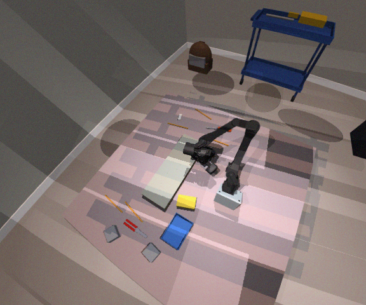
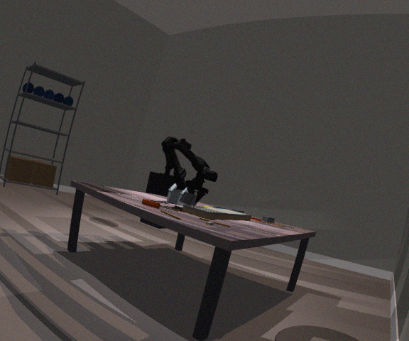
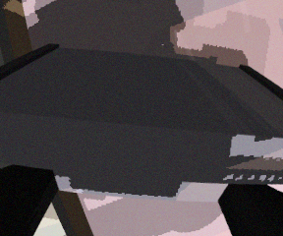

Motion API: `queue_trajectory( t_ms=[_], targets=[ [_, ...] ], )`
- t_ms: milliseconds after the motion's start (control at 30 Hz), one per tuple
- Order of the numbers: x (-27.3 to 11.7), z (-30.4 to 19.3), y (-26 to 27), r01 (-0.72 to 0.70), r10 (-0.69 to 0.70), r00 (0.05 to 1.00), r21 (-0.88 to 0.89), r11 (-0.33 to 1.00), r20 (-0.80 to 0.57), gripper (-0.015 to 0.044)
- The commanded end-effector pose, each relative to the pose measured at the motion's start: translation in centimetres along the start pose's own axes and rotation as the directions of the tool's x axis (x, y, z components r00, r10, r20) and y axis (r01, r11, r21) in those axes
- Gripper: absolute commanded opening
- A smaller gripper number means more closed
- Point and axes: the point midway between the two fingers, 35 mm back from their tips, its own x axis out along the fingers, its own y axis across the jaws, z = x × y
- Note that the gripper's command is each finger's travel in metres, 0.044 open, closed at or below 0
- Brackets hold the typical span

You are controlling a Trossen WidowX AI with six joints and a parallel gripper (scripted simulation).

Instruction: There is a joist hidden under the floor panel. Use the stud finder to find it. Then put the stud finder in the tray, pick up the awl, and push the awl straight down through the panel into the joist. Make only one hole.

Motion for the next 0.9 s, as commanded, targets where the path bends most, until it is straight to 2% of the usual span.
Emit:
queue_trajectory(
  t_ms=[0, 467, 867],
  targets=[
    [-0.7, 0.0, 0.1, -0.002, 0.002, 1.000, 0.006, 1.000, -0.004, 0.0000],
    [-2.5, 0.4, 0.0, -0.003, 0.003, 1.000, 0.006, 1.000, 0.000, 0.0000],
    [-2.3, 0.6, -0.1, 0.006, -0.006, 0.999, 0.005, 1.000, -0.048, 0.0000]
  ],
)
